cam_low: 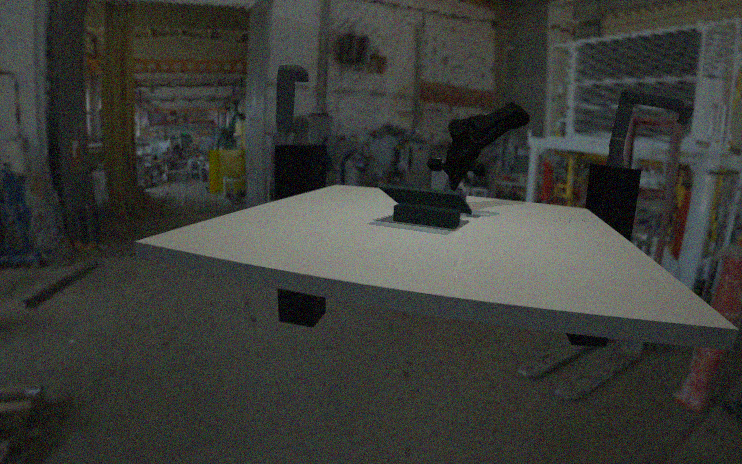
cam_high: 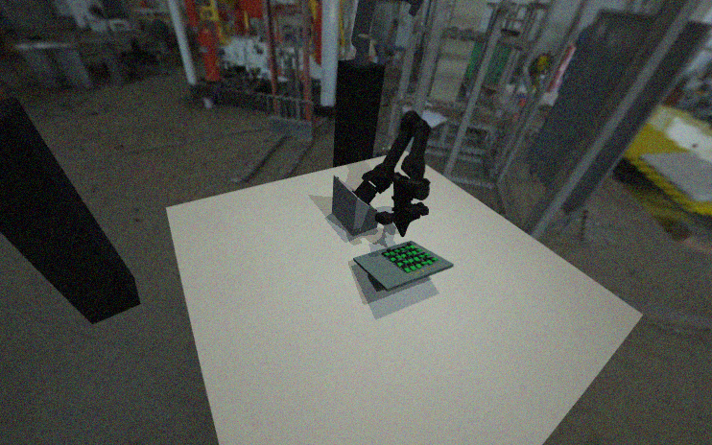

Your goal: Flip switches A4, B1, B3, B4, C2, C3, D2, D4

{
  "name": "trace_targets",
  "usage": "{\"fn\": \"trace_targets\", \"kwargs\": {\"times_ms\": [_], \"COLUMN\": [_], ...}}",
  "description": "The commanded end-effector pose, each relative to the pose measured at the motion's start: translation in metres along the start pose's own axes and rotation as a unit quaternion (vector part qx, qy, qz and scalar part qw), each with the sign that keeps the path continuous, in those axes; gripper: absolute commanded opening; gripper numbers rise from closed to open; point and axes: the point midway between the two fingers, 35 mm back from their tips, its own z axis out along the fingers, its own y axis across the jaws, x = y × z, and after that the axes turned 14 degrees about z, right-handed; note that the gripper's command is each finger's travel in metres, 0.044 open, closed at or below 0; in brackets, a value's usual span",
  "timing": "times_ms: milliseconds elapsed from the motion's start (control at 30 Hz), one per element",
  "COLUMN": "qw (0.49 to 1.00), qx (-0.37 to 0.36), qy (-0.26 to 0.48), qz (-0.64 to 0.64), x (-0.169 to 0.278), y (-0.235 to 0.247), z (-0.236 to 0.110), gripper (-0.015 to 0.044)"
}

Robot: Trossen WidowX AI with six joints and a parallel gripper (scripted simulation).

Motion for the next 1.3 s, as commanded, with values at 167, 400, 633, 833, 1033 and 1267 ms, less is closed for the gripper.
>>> {"fn": "trace_targets", "kwargs": {"times_ms": [167,400,633,833,1033,1267], "qw": [1.0,1.0,1.0,1.0,1.0,1.0], "qx": [-0.008,-0.007,-0.005,-0.006,-0.006,-0.006], "qy": [-0.003,-0.003,0.009,0.009,0.009,0.009], "qz": [-0.005,-0.005,-0.006,-0.006,-0.006,-0.006], "x": [-0.003,-0.029,-0.03,-0.03,-0.03,-0.03], "y": [0.002,-0.032,-0.031,-0.031,-0.03,-0.03], "z": [-0.025,-0.025,0.01,0.017,0.023,0.033], "gripper": [0.0,0.0,0.0,0.0,0.0,0.0]}}
